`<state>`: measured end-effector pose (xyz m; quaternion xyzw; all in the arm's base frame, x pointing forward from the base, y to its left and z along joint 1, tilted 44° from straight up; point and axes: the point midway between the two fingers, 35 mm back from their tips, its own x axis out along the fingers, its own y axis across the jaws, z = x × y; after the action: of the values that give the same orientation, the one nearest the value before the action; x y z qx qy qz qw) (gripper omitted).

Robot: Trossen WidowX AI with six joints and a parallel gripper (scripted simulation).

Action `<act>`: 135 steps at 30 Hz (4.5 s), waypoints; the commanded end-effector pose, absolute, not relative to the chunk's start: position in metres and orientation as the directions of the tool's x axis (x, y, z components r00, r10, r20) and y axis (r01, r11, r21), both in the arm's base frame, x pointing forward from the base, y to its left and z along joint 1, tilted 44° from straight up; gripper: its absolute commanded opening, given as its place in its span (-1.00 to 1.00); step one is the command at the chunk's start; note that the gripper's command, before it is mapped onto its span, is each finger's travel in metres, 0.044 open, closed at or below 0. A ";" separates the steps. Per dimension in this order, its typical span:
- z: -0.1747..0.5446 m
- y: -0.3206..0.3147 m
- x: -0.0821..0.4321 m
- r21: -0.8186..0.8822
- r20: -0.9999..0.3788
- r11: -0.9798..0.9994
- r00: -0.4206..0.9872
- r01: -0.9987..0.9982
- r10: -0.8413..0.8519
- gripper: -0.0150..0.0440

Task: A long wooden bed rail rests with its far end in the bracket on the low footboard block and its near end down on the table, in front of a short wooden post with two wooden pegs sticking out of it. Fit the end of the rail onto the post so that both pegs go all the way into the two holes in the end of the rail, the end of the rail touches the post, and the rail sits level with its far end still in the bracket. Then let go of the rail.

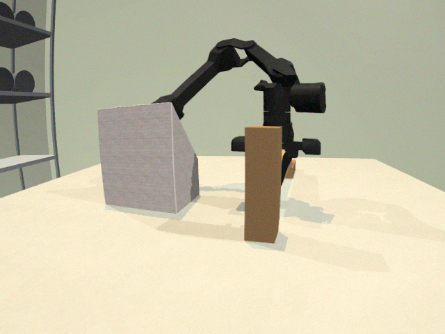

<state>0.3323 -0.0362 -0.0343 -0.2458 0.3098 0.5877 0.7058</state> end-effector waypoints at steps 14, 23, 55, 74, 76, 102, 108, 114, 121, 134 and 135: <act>-0.038 -0.043 0.331 0.014 -0.727 0.192 0.122 -0.981 0.676 -0.49; -0.040 -0.045 0.331 0.014 -0.727 0.192 0.122 -0.981 0.676 -0.49; -0.046 -0.052 0.329 0.014 -0.727 0.192 0.122 -0.981 0.676 -0.49; -0.051 -0.056 0.328 0.014 -0.727 0.192 0.122 -0.981 0.675 -0.49; -0.051 -0.056 0.328 0.014 -0.727 0.192 0.122 -0.981 0.675 -0.49; -0.056 -0.063 0.327 0.014 -0.728 0.192 0.122 -0.981 0.675 -0.49; -0.058 -0.064 0.327 0.014 -0.728 0.192 0.122 -0.981 0.675 -0.49; -0.059 -0.065 0.326 0.014 -0.728 0.192 0.122 -0.981 0.675 -0.49; -0.061 -0.067 0.326 0.014 -0.728 0.192 0.122 -0.981 0.675 -0.49; -0.063 -0.070 0.325 0.014 -0.728 0.192 0.122 -0.981 0.674 -0.49; -0.063 -0.070 0.325 0.014 -0.728 0.192 0.122 -0.981 0.674 -0.49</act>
<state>0.3258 -0.0669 -0.0627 -0.2469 0.3111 0.5874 0.7051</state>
